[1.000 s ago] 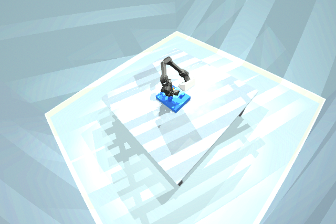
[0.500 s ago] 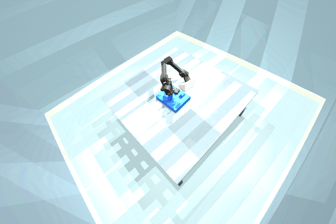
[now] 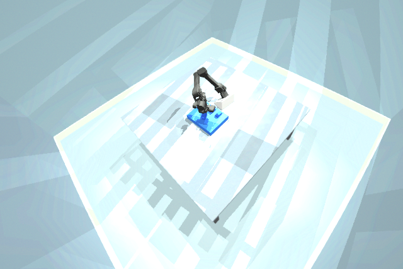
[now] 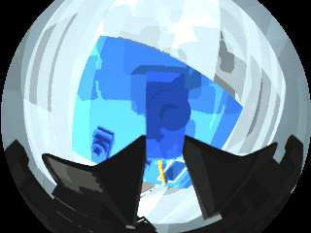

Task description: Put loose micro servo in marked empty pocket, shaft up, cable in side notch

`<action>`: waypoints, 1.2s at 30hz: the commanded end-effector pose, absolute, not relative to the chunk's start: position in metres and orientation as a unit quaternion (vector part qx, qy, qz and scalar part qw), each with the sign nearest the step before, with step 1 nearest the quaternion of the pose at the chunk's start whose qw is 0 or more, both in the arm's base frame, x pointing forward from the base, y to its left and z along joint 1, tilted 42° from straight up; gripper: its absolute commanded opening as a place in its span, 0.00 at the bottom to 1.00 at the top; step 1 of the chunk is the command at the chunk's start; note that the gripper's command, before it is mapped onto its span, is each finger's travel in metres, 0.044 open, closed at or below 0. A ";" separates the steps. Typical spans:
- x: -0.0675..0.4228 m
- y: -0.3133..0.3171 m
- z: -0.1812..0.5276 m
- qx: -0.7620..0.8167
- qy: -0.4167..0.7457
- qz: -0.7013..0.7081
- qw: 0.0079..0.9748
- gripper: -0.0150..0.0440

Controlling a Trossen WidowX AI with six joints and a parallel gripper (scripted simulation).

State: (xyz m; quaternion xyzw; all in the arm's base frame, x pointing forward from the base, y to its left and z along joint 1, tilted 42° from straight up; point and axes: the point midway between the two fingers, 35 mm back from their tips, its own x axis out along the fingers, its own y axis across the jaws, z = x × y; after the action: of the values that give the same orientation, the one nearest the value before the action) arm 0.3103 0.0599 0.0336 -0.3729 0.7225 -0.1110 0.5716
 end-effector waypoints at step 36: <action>0.308 0.001 0.091 -0.372 0.720 -0.111 0.575 0.25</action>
State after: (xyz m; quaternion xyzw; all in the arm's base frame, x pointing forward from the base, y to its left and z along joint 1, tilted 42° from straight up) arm 0.3086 0.0069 0.0799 -0.3675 0.7248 -0.1127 0.5717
